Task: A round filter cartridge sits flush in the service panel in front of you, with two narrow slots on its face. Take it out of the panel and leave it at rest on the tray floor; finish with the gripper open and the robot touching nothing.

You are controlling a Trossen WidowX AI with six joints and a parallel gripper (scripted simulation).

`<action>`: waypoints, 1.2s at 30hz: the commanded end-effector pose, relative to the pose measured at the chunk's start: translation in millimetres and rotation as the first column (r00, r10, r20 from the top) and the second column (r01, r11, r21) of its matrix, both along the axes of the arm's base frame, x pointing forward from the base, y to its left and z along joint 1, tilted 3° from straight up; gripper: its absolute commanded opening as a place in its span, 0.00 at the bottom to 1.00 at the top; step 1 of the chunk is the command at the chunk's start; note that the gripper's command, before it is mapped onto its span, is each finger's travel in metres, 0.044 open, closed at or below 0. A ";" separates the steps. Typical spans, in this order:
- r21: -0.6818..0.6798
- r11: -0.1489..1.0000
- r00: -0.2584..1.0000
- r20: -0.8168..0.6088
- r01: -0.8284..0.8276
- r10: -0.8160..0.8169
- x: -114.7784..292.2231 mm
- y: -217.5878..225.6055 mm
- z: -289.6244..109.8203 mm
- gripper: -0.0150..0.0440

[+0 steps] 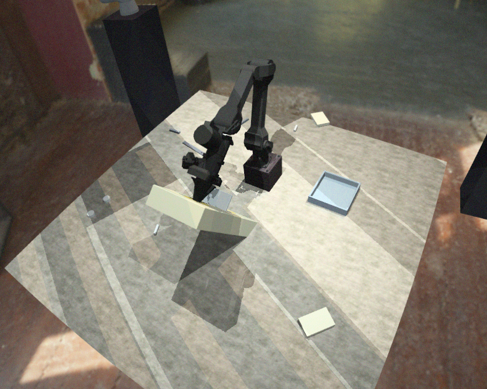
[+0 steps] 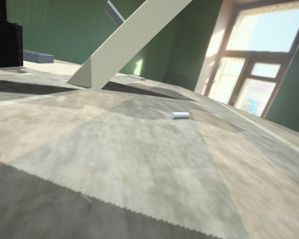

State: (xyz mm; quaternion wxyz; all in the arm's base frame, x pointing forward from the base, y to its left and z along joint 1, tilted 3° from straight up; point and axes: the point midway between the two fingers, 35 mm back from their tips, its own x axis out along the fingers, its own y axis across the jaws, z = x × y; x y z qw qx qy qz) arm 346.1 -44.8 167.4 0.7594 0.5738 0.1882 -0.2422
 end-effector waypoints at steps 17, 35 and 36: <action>-0.449 0.824 0.938 -0.166 -0.346 0.304 4.6 -0.1 -2.3 0.25; -0.711 0.342 0.771 -0.448 -0.614 0.453 5.0 -0.2 -2.5 0.25; -0.717 0.310 0.759 -0.465 -0.624 0.455 5.0 -0.2 -2.5 0.25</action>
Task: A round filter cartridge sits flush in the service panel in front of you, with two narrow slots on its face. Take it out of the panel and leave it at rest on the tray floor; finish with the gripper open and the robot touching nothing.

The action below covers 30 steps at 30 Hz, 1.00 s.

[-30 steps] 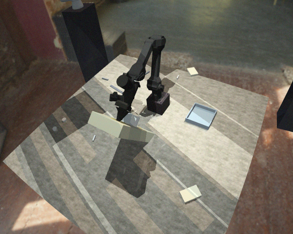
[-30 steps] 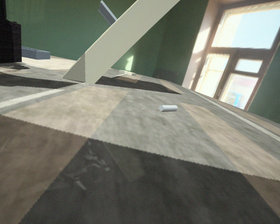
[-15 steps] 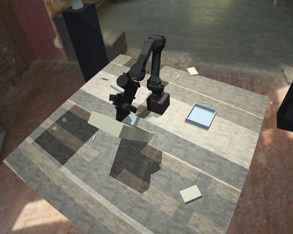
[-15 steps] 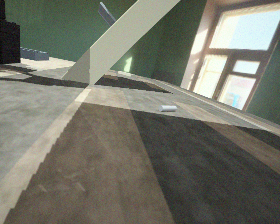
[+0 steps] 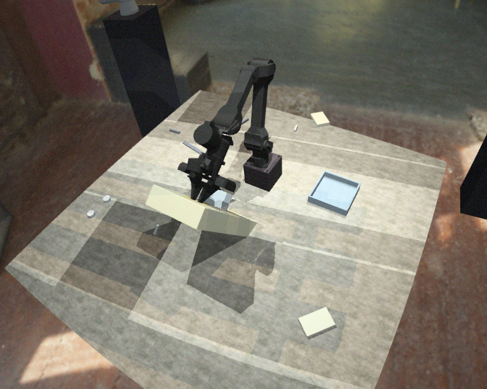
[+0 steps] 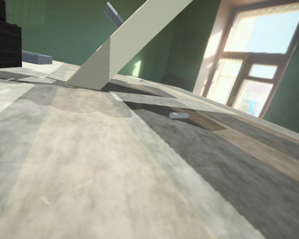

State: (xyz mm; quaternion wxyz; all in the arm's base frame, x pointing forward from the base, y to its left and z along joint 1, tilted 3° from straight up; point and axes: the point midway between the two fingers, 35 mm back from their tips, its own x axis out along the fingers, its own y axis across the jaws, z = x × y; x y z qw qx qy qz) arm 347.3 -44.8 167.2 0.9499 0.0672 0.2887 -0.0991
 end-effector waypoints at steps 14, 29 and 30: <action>-0.314 0.920 0.972 -0.095 -0.233 0.213 3.6 -0.1 -2.0 0.25; -0.271 0.941 0.979 -0.081 -0.201 0.186 -43.0 8.9 32.4 0.25; -0.268 0.942 0.980 -0.081 -0.199 0.184 -46.6 9.5 34.4 0.25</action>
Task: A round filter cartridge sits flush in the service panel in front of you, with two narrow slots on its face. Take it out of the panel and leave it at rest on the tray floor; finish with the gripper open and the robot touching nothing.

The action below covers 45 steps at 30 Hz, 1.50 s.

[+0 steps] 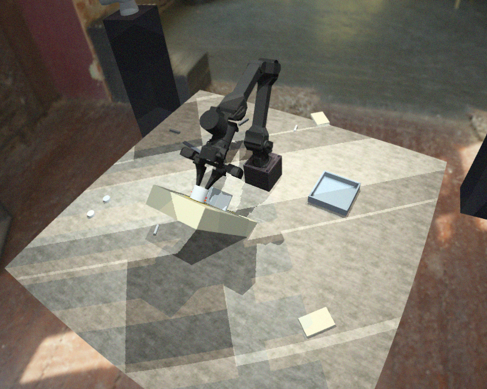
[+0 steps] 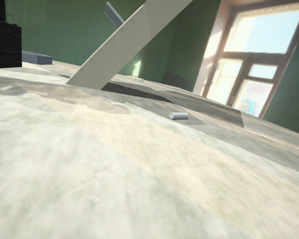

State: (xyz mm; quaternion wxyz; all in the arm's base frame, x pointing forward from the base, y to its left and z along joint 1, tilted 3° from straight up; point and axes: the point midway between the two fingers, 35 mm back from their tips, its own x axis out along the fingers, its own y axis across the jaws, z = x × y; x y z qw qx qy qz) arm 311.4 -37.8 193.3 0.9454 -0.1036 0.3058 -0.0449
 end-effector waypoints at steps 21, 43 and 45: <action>0.023 1.000 1.000 0.006 0.016 -0.016 -45.6 5.8 -27.4 0.25; 0.023 1.000 1.000 -0.006 0.010 -0.009 -56.6 7.1 -50.8 0.45; 0.023 1.000 1.000 -0.006 0.010 -0.009 -56.6 7.1 -50.8 0.45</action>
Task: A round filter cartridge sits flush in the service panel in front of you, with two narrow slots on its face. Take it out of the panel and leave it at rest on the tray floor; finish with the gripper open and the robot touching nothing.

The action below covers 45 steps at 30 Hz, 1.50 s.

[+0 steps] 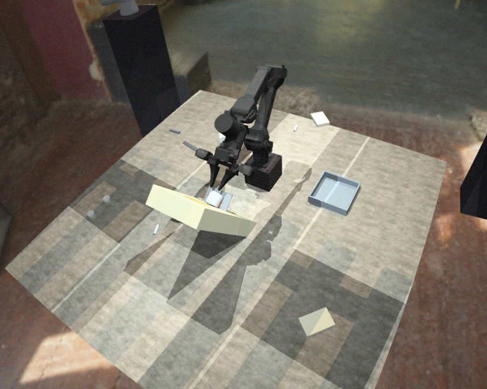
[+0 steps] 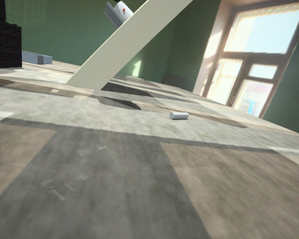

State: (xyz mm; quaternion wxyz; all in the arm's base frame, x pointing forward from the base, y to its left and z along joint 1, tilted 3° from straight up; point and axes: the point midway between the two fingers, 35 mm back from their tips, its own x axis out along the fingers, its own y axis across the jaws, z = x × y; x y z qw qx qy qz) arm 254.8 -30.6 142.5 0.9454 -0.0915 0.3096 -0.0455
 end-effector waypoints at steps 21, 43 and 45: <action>-0.001 1.000 1.000 0.024 0.003 -0.003 34.8 -0.9 103.3 0.67; 0.153 0.968 0.911 -0.392 0.199 -0.125 -4.9 2.7 12.9 0.77; 0.153 0.968 0.912 -0.392 0.199 -0.125 -3.2 2.4 10.6 0.77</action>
